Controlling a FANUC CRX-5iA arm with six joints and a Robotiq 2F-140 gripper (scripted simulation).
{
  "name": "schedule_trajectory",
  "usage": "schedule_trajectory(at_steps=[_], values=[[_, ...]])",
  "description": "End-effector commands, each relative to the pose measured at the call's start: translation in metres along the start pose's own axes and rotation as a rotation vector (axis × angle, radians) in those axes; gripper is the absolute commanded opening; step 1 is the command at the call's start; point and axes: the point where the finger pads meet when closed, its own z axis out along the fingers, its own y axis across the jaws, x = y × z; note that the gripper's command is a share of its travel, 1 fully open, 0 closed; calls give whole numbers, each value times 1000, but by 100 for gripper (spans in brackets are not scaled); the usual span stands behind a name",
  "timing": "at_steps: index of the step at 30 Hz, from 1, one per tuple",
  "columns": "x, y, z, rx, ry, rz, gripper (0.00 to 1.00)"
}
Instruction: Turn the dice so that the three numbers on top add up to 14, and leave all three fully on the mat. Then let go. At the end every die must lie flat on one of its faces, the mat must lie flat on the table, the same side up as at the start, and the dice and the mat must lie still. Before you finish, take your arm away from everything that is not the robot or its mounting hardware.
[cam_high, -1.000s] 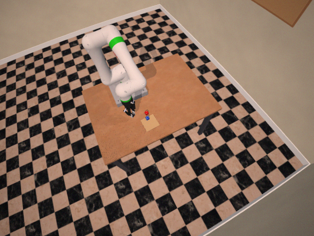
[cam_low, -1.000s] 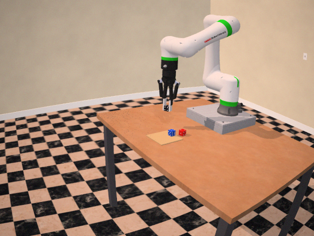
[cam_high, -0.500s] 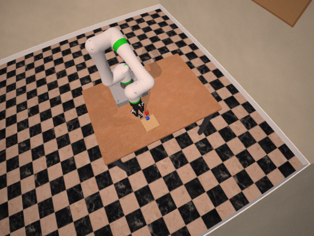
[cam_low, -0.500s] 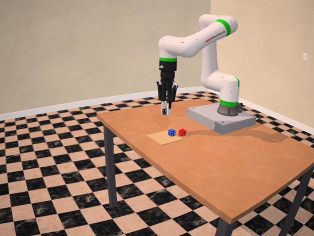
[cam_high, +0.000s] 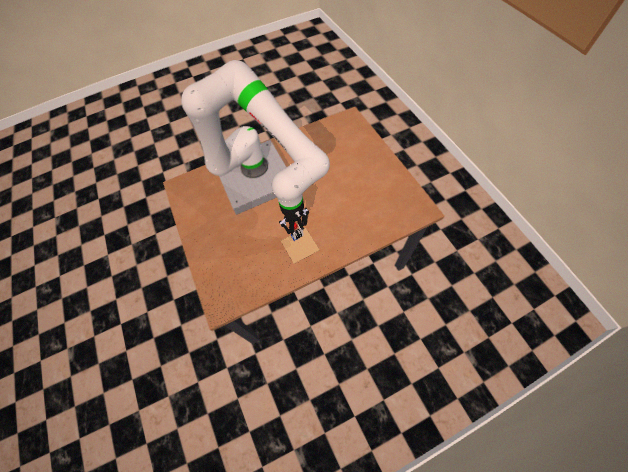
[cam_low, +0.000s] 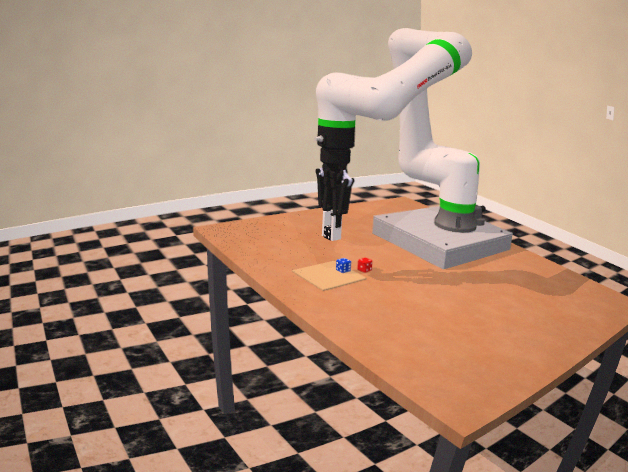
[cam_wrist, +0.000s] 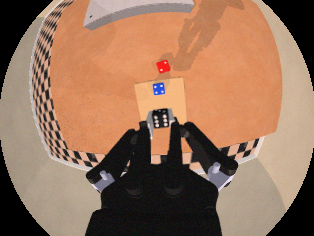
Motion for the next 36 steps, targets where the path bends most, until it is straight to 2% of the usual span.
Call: schedule_trajectory(at_steps=[1, 7, 16, 29, 36], values=[[0, 0, 0, 0, 0, 0, 16], [0, 0, 2, 0, 0, 0, 16], [0, 0, 20, 1, 0, 1, 16], [-1, 0, 79, 1, 0, 1, 16], [-1, 0, 92, 1, 0, 1, 16]])
